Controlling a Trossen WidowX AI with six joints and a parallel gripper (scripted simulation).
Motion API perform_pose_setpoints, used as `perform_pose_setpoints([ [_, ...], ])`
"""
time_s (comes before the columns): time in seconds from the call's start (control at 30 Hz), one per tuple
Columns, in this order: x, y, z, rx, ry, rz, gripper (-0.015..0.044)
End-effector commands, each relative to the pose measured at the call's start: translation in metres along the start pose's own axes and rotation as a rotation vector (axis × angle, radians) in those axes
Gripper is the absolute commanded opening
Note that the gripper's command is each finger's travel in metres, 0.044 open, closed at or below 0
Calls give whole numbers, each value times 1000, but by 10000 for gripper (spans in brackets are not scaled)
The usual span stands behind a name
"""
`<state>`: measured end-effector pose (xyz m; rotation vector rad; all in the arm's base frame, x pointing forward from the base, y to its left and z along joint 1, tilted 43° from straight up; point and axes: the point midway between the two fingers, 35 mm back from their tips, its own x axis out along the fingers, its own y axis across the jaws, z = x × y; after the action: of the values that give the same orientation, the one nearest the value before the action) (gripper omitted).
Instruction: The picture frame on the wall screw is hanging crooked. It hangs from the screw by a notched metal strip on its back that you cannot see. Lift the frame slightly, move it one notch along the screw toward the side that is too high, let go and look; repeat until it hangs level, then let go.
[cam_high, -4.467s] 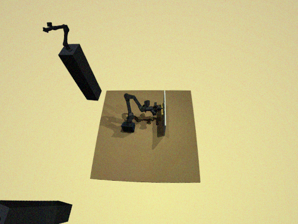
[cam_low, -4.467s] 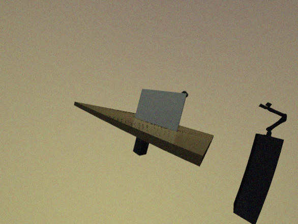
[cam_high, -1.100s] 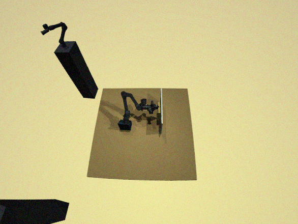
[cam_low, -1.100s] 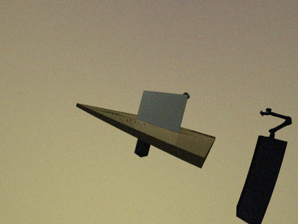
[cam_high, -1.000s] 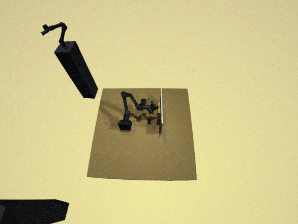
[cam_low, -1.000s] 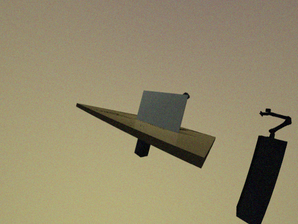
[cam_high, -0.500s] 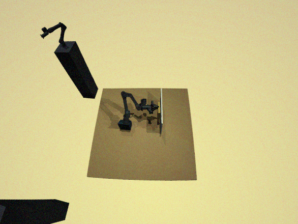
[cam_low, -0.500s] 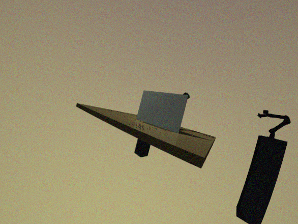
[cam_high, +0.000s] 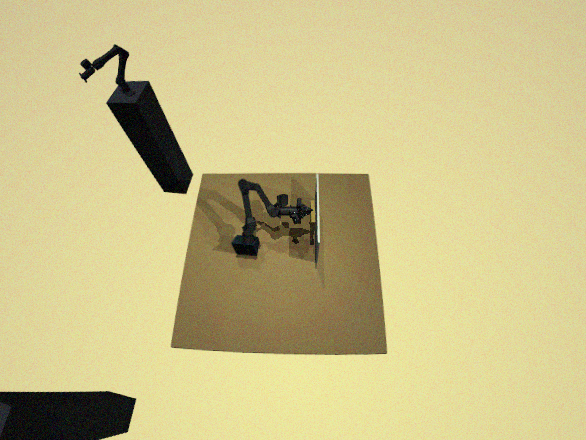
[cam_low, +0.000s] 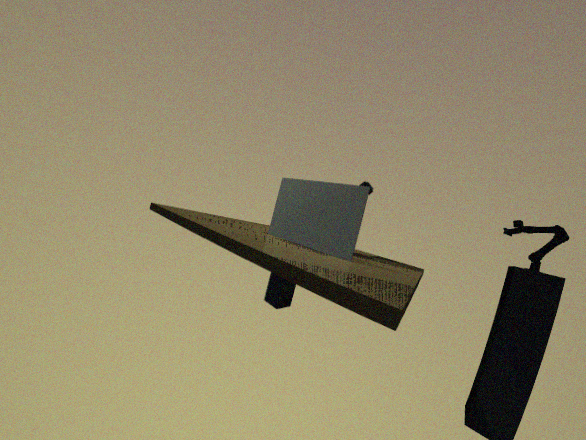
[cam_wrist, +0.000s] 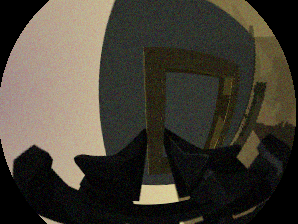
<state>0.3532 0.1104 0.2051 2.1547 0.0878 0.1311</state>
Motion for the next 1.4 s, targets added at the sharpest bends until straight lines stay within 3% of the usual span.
perform_pose_setpoints([
  [0.0, 0, 2, 1, 8, -5, 14, 0],
  [1.37, 0, -4, 0, 100, -1, 2, 0],
])
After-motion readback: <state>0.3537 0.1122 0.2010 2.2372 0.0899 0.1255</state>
